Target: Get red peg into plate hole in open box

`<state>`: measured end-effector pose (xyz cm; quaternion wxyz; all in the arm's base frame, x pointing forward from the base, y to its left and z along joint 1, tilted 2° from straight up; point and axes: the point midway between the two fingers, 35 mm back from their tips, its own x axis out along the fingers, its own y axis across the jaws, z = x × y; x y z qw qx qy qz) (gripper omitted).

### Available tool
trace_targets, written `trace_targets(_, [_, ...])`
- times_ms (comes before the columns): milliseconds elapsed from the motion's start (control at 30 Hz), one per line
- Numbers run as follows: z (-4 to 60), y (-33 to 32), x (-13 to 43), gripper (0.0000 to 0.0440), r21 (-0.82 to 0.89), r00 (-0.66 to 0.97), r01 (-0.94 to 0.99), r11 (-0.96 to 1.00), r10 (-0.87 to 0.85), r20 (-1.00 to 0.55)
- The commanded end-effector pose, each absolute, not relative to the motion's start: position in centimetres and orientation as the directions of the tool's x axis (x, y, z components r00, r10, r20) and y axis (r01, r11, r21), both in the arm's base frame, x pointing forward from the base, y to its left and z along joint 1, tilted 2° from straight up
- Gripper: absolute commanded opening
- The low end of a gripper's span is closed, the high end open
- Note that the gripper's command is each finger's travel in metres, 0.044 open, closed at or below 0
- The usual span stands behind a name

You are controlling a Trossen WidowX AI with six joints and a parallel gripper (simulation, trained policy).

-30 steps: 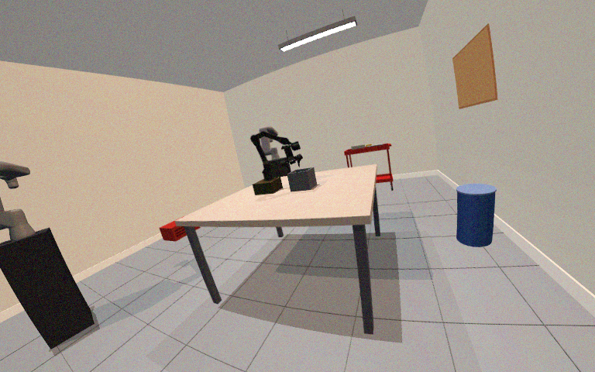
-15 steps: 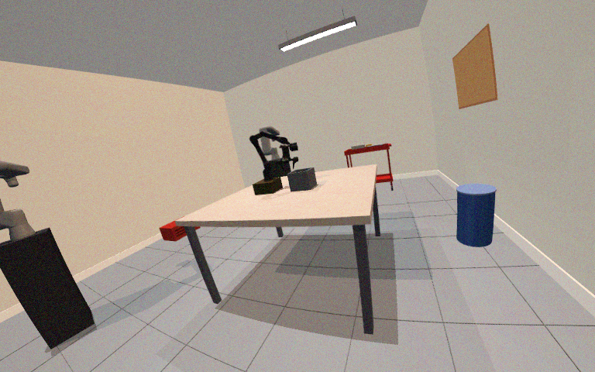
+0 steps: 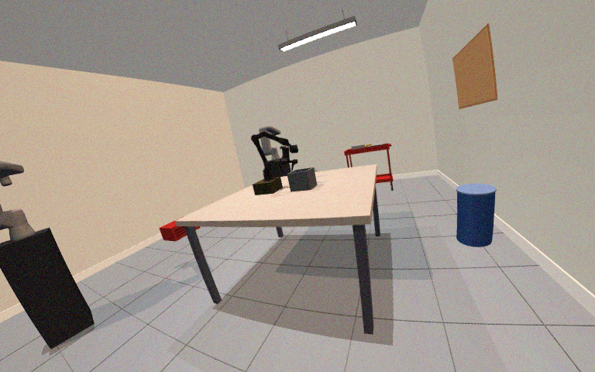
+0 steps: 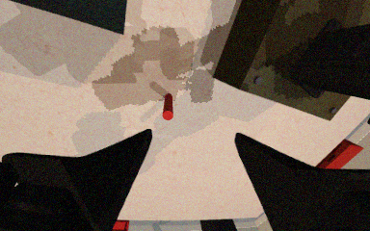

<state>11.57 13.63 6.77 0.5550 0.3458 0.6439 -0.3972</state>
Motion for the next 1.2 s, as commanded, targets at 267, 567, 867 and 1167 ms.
trace_targets(267, [3.3,13.6,11.9,0.0403,-0.147,-0.134,0.888,0.436,-0.059,-0.989])
trace_targets(567, [0.7,13.8,12.2,0.0399,-0.130,-0.110,0.896,0.426,-0.072,-0.991])
trace_targets(867, [-1.8,13.8,12.5,0.0374,-0.113,-0.090,0.913,0.392,-0.077,-0.993])
trace_targets(1167, [-3.4,14.7,13.1,0.0168,-0.096,-0.078,0.911,0.402,-0.061,-0.995])
